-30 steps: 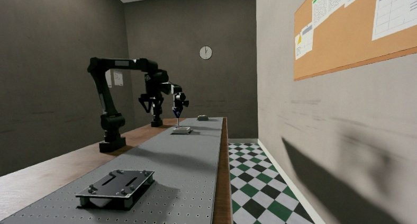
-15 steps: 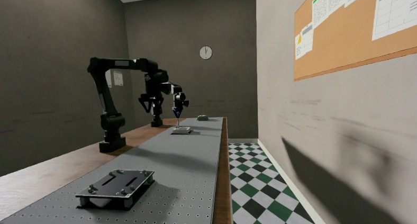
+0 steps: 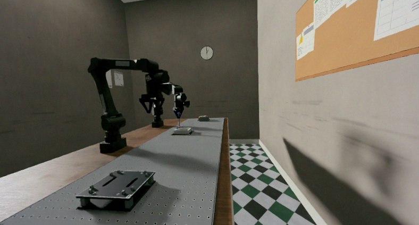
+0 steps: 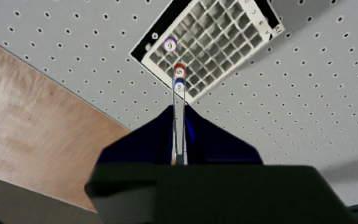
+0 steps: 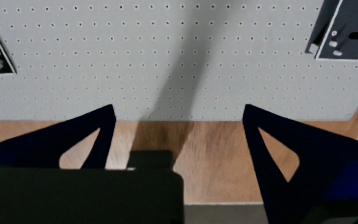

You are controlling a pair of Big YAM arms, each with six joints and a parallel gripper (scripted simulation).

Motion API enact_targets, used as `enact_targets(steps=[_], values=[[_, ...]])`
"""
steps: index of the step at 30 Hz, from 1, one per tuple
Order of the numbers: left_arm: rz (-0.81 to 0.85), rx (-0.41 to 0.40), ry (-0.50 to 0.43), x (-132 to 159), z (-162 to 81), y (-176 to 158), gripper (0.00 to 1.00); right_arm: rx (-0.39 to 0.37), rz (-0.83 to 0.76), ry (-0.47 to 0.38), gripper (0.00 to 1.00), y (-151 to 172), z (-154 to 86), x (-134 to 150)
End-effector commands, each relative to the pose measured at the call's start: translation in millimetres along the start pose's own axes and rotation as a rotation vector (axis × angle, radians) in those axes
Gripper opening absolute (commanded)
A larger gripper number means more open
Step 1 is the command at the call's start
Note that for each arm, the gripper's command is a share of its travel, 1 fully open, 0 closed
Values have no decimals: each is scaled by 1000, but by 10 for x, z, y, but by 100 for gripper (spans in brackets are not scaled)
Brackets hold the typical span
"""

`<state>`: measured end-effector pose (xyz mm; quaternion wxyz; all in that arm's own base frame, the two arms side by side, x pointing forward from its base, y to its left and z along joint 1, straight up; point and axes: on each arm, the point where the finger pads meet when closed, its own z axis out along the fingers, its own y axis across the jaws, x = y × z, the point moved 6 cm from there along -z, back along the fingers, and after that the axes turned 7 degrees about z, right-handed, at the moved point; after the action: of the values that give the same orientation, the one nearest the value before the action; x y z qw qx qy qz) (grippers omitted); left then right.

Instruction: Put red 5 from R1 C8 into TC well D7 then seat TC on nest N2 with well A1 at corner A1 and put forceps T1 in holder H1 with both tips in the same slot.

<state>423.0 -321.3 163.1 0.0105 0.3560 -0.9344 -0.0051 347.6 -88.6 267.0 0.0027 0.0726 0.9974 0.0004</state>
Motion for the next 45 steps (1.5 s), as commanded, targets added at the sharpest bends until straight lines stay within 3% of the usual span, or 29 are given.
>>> enact_targets(steps=[1,19,27,45], values=[[-2,31,-7,-85,-102,-143,11,5,2,-30,100,-10,-113,-75],[-2,31,-7,-85,-102,-143,11,5,2,-30,100,-10,-113,-75],[-1,57,-7,-61,-308,-131,11,5,2,-30,100,-10,-113,-75],[-1,56,-4,-57,-388,-104,11,5,2,-30,100,-10,-113,-75]])
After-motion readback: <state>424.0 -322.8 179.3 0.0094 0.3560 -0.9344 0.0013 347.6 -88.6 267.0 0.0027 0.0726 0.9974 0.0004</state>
